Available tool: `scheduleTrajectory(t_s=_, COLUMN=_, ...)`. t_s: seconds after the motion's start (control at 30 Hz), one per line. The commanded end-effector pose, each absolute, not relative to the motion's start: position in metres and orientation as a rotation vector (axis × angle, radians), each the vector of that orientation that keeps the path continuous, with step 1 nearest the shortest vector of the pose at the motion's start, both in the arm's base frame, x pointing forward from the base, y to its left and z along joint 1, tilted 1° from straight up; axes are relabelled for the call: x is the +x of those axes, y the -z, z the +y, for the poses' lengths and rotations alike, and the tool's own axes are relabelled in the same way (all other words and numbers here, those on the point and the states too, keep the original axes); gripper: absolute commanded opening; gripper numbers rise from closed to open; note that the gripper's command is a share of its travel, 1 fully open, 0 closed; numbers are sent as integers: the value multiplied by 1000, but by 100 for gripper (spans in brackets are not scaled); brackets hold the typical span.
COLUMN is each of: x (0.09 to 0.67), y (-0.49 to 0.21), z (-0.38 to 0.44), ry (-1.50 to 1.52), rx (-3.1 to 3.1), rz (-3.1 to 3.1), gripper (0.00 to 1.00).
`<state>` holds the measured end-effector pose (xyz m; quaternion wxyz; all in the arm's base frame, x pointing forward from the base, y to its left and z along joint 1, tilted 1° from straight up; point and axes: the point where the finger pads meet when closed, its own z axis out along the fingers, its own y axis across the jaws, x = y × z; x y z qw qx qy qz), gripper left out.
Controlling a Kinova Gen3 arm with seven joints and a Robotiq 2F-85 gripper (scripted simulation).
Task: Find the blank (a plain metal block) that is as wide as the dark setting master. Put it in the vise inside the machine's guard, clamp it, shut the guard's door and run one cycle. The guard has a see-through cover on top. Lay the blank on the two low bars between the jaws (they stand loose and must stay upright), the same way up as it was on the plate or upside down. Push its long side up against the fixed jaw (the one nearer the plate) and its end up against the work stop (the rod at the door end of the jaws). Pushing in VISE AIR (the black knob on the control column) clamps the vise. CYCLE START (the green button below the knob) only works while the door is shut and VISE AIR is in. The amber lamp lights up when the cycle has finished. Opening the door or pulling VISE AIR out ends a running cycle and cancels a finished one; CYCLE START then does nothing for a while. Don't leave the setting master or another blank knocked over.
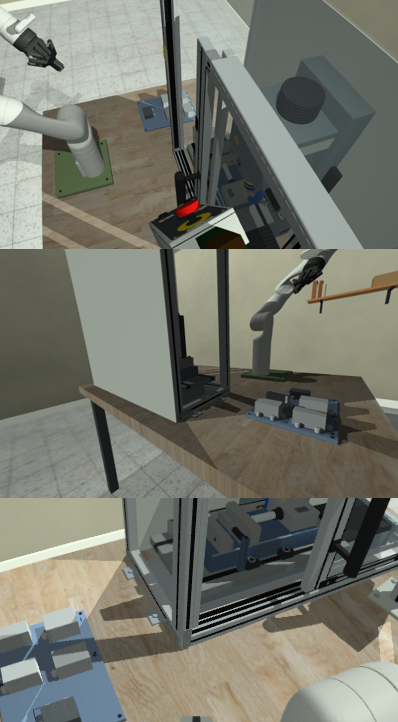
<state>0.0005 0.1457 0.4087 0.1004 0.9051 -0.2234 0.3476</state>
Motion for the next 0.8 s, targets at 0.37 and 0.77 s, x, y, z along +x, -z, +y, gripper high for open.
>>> scheduleTrajectory(t_s=0.37, x=38, y=-404, z=128, ry=-816, rx=2823, rz=-532, gripper=10)
scheduleTrajectory(t_s=0.77, x=82, y=-398, z=107, ry=-560, rx=2964, rz=-378, gripper=10)
